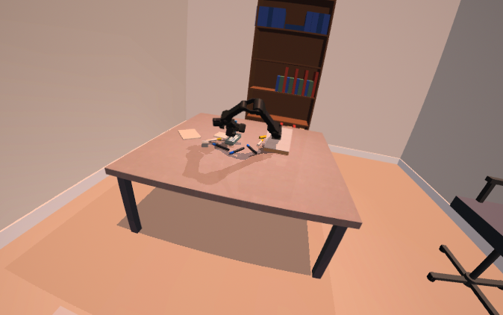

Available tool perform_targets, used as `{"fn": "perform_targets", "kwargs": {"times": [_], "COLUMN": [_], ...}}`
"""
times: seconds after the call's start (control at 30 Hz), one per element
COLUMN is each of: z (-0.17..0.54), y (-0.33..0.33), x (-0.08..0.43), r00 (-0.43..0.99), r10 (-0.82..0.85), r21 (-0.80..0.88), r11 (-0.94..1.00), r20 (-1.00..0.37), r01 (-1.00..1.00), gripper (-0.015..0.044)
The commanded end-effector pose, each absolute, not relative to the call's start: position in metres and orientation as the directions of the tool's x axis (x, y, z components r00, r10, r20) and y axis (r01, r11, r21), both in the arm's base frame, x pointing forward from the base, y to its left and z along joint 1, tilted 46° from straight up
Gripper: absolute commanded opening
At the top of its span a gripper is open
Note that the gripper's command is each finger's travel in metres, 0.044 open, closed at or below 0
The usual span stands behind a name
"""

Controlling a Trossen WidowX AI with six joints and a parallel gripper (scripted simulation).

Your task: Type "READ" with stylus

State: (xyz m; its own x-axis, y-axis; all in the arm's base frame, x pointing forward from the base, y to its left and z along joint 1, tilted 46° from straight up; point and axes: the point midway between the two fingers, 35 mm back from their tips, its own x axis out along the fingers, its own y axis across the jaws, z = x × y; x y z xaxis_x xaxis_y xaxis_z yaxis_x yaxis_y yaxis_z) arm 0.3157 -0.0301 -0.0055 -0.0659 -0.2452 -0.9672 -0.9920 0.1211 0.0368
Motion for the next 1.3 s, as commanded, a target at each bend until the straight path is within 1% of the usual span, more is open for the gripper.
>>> {"fn": "perform_targets", "kwargs": {"times": [0.0,1.27], "z": [-0.0041,-0.0125], "y": [-0.0289,-0.0196], "x": [0.3182,0.3194], "r00": [-0.064,-0.064], "r10": [-0.245,-0.244], "r21": [0.034,0.034], "r11": [0.124,0.124], "r20": [-0.967,-0.968], "r01": [-0.992,-0.992], "gripper": [0.0081,0.0081]}}
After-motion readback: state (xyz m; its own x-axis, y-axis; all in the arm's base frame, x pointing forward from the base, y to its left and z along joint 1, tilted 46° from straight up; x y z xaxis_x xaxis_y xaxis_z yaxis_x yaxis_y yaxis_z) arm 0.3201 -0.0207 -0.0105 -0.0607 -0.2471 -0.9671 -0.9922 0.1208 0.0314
